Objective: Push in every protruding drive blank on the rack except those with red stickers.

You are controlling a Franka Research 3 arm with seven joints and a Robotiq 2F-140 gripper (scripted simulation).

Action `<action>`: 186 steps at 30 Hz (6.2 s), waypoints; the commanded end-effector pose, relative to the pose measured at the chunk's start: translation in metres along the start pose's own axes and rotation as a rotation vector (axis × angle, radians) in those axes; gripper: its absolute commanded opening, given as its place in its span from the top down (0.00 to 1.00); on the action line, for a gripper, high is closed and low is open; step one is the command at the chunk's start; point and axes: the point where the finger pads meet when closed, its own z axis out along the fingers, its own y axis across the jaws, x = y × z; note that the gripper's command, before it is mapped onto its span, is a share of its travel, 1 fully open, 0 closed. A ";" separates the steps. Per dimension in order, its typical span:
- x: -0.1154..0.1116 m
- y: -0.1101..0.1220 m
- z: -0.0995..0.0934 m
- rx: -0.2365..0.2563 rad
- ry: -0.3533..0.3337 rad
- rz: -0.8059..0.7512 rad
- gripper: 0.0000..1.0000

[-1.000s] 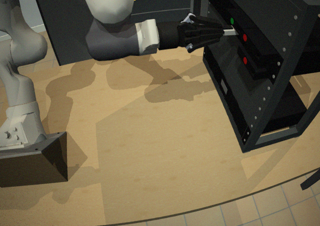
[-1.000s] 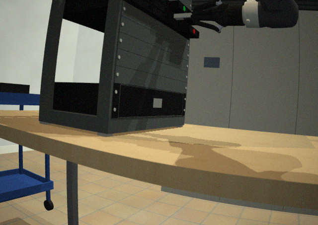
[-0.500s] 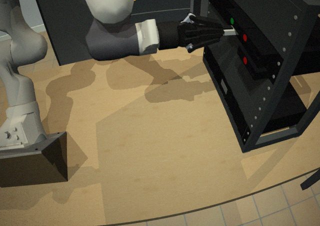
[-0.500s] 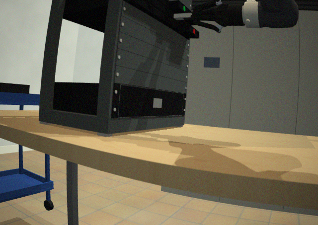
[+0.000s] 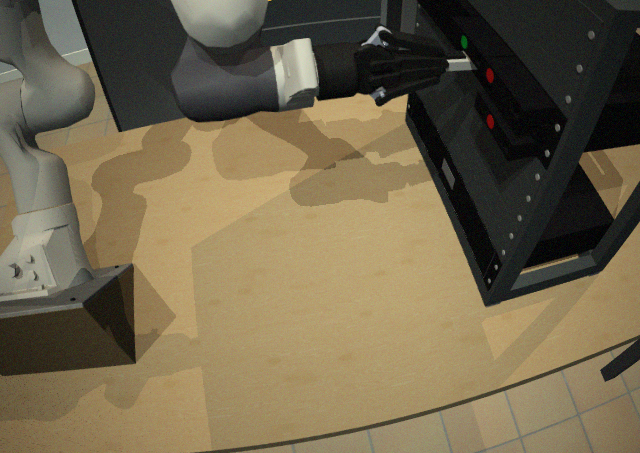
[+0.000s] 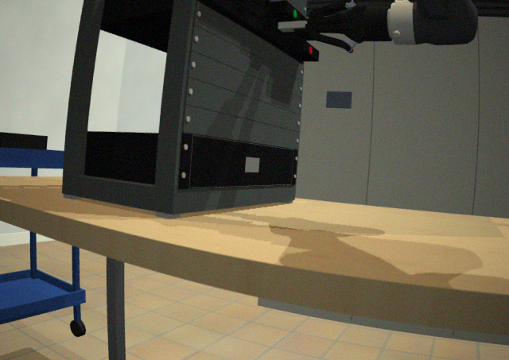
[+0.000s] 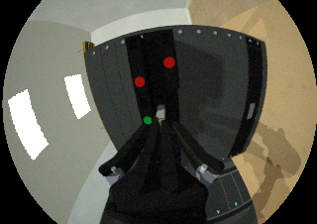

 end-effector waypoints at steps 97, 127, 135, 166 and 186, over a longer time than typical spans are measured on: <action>-0.001 -0.030 -0.043 0.003 -0.004 -0.002 1.00; 0.000 -0.030 -0.043 0.003 -0.004 -0.002 1.00; 0.000 -0.030 -0.043 0.003 -0.004 -0.002 1.00; -0.002 -0.030 -0.043 0.003 -0.004 -0.002 1.00; -0.003 -0.029 -0.042 0.003 -0.004 -0.002 1.00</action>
